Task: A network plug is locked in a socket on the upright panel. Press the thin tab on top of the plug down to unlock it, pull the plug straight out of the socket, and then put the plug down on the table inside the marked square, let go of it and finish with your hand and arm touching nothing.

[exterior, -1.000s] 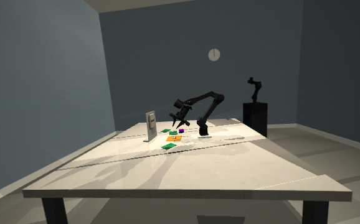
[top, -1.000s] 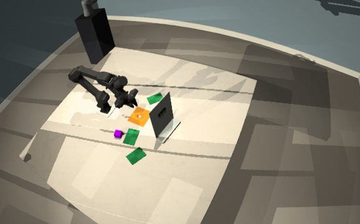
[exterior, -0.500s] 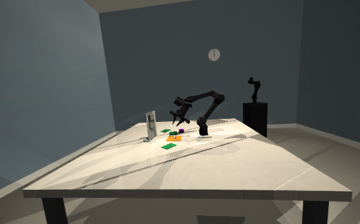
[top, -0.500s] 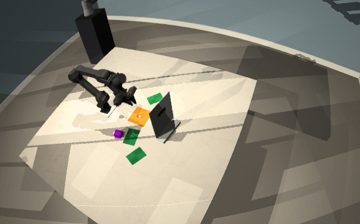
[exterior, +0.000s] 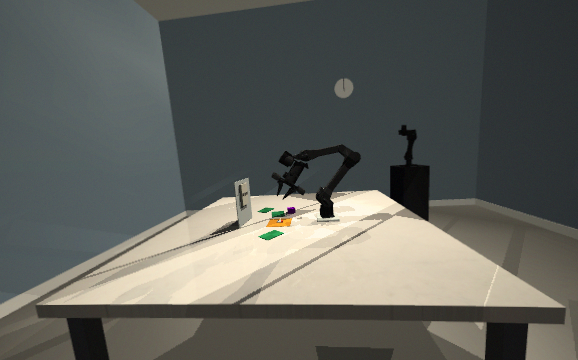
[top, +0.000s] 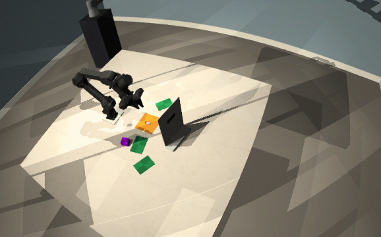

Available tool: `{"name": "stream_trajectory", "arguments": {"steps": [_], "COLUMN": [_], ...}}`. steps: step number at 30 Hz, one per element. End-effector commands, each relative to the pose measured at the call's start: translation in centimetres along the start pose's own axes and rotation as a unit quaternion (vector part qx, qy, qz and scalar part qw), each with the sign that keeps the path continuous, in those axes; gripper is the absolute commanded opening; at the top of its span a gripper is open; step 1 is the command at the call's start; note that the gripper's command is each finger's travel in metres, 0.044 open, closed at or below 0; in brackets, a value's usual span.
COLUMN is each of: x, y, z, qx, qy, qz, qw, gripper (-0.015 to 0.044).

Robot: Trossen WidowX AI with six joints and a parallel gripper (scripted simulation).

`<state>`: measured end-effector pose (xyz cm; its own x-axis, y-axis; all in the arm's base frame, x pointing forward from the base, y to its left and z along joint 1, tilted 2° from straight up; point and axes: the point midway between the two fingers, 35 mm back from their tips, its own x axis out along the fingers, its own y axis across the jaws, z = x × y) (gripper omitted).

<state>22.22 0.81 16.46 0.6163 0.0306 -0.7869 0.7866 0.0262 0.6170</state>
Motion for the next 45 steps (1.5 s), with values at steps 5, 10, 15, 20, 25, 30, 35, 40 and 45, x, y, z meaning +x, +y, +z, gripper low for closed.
{"name": "stream_trajectory", "arguments": {"steps": [5,10,15,20,25,30,35,40,45], "x": [-1.9,-3.1,-4.2,-5.4,-6.6,-7.8,-7.9,-7.9,-7.9], "y": [1.6,2.4,3.2,3.9,4.6,5.1,5.2,5.2,5.2], "z": [0.0,0.0,0.0,0.0,0.0,0.0,0.0,0.0,0.0], "qx": [-0.001,-0.001,-0.001,-0.002,-0.002,-0.002,-0.002,-0.002,-0.002], "qy": [0.001,0.001,0.001,0.001,0.002,0.002,0.002,0.002,0.002], "qz": [0.0,0.001,0.001,0.001,0.001,0.001,0.001,0.001,0.001], "qw": [1.0,1.0,1.0,1.0,1.0,1.0,1.0,1.0,1.0], "gripper": [0.0156,0.0156,0.0156,0.0156,0.0156,0.0156,0.0235,0.0366,0.044]}}
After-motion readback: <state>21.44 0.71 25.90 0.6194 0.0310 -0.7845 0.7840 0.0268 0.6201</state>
